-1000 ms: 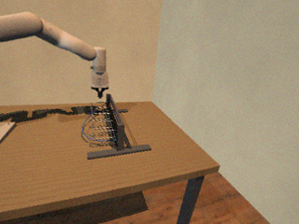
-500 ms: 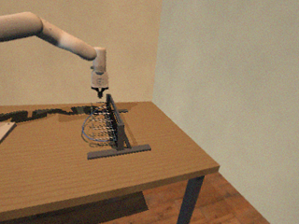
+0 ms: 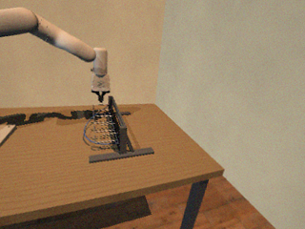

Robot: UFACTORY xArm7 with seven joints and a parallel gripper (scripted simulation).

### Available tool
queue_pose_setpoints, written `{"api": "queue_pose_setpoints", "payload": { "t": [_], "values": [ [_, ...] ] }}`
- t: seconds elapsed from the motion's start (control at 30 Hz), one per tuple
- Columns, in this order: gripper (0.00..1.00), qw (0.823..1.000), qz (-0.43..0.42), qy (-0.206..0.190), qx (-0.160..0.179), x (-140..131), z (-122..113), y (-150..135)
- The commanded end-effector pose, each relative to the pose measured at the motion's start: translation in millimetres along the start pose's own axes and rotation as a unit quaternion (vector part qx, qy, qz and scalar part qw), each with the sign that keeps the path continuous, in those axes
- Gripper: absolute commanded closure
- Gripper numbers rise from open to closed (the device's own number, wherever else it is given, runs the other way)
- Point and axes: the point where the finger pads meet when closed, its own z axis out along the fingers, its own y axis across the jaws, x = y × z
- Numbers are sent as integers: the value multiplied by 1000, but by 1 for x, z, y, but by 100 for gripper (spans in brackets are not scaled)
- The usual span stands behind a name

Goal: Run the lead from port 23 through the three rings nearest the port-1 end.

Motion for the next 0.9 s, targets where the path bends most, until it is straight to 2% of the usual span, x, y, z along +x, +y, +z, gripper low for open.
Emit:
{"api": "queue_pose_setpoints", "payload": {
  "t": [0.0,0.07,0.13,0.17,0.63,0.8,0.83,0.87],
  "values": [
    [100,1000,-6,2,-6,-39,-4,-14],
    [100,1000,-7,2,-5,-54,-4,-20],
    [100,1000,-7,2,-5,-54,-4,-20],
    [100,1000,-9,1,-5,-75,-4,-31],
    [100,1000,-12,3,-6,-163,1,-93],
    [100,1000,-12,4,-6,-168,1,-98],
    [67,1000,-12,4,-6,-168,1,-98],
    [67,1000,-12,4,-6,-168,1,-98]
  ]
}}
